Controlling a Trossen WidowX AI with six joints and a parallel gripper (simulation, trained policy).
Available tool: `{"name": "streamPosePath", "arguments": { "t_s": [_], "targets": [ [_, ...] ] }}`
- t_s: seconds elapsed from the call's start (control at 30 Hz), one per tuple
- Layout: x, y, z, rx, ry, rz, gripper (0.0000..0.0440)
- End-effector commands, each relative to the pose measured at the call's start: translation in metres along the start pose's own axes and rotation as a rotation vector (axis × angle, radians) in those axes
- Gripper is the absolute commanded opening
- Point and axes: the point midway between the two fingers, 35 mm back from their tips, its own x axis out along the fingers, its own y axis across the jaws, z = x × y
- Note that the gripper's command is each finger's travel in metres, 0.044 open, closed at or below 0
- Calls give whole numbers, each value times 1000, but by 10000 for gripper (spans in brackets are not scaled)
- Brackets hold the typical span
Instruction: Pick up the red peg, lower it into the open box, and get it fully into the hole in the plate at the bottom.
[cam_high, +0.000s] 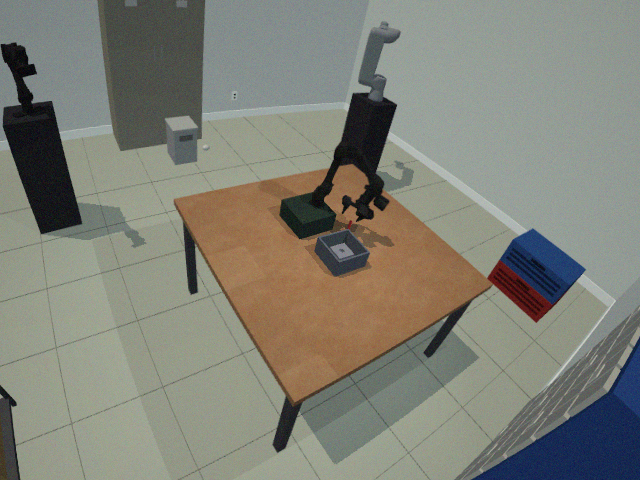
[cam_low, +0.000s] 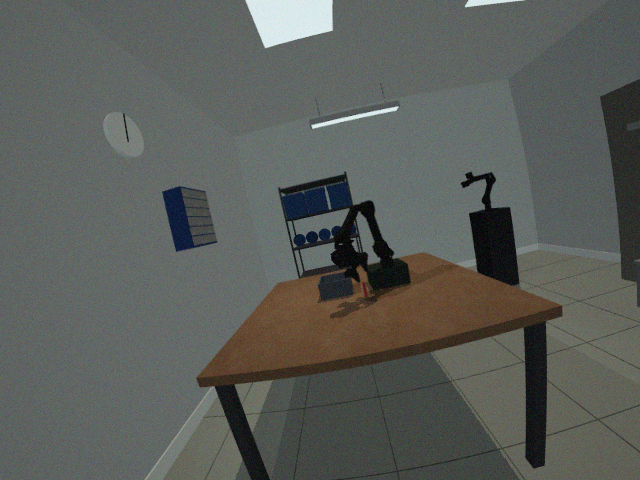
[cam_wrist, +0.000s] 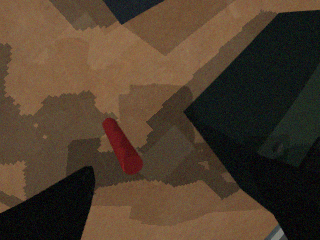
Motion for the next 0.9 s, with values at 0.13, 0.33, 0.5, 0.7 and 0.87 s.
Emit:
{"name": "streamPosePath", "arguments": {
  "t_s": [0.13, 0.33, 0.5, 0.7, 0.87],
  "targets": [
    [26, 15, -1, 17, -10, 20, 440],
    [45, 24, 1, 25, -29, 39, 439],
    [57, 27, 2, 25, -34, 42, 390],
    [73, 27, 0, 30, -27, 25, 235],
    [86, 23, -3, 30, -16, -11, 108]
  ]
}}
